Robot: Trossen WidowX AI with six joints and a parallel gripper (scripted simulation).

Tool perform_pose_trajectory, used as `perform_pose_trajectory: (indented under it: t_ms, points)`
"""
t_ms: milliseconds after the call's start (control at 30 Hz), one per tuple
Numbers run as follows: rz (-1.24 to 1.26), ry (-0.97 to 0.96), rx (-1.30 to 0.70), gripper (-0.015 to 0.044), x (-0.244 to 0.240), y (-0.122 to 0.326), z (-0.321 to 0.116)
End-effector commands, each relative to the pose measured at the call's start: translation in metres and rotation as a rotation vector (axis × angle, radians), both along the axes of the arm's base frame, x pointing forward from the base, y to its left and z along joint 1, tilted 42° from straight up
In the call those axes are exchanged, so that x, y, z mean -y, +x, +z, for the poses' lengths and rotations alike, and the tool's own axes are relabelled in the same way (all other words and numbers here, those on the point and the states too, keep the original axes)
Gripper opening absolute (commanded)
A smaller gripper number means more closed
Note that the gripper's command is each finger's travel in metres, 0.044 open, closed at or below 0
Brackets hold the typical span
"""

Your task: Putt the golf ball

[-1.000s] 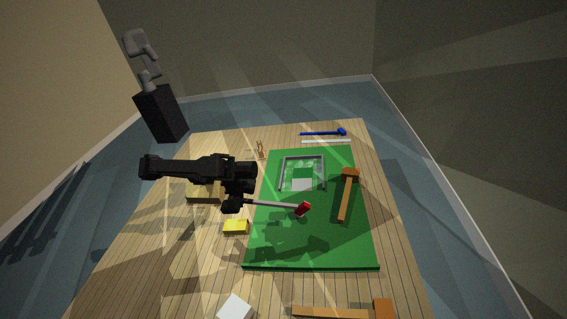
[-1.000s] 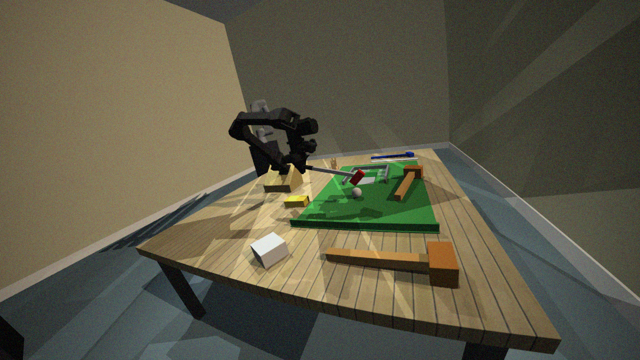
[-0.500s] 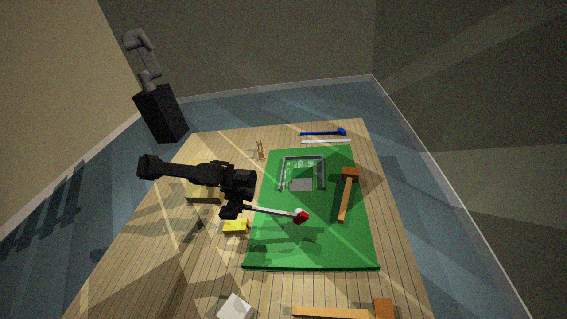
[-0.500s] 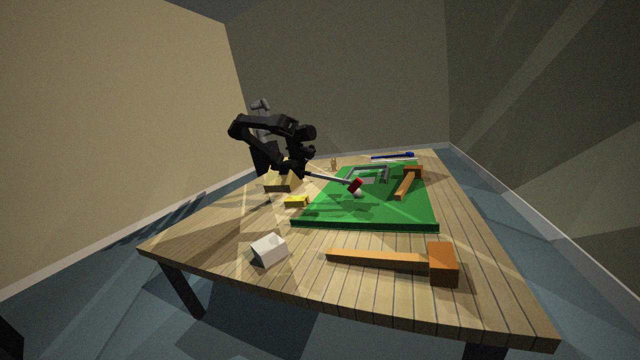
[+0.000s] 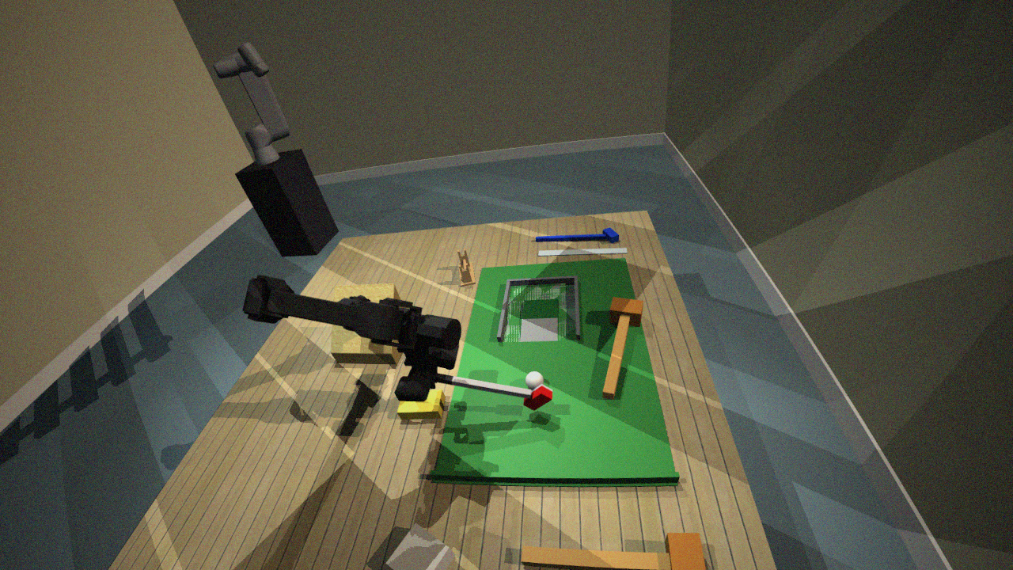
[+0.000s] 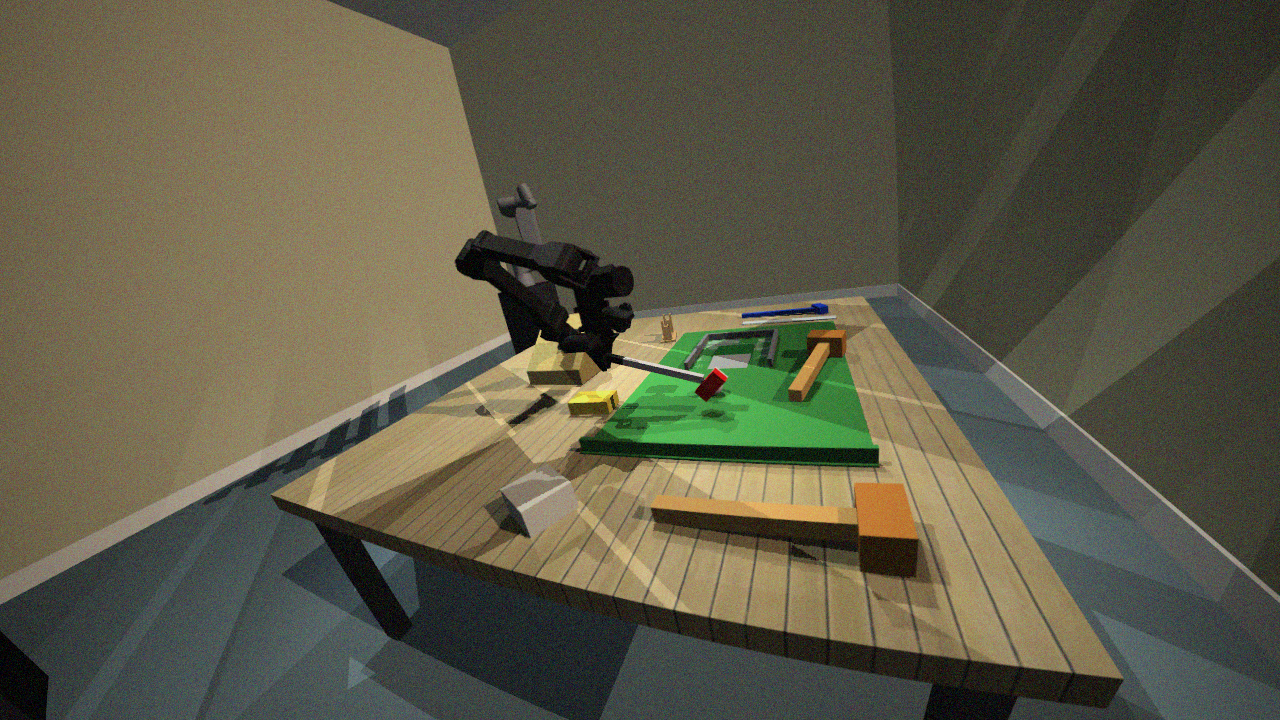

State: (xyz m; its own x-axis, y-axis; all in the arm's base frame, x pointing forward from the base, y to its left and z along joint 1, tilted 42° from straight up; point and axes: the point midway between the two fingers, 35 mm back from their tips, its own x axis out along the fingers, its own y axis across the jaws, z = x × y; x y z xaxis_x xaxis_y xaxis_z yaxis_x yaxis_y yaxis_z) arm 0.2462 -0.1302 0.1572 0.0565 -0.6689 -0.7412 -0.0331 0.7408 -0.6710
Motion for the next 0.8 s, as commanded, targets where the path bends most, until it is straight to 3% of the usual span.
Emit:
perform_pose_trajectory:
  t_ms: [0, 767]
  points:
    - [0.006, 0.005, -0.003, 0.0, 0.004, 0.001, -0.006]
    - [0.0, 0.0, -0.002, 0.0, 0.016, 0.001, -0.011]
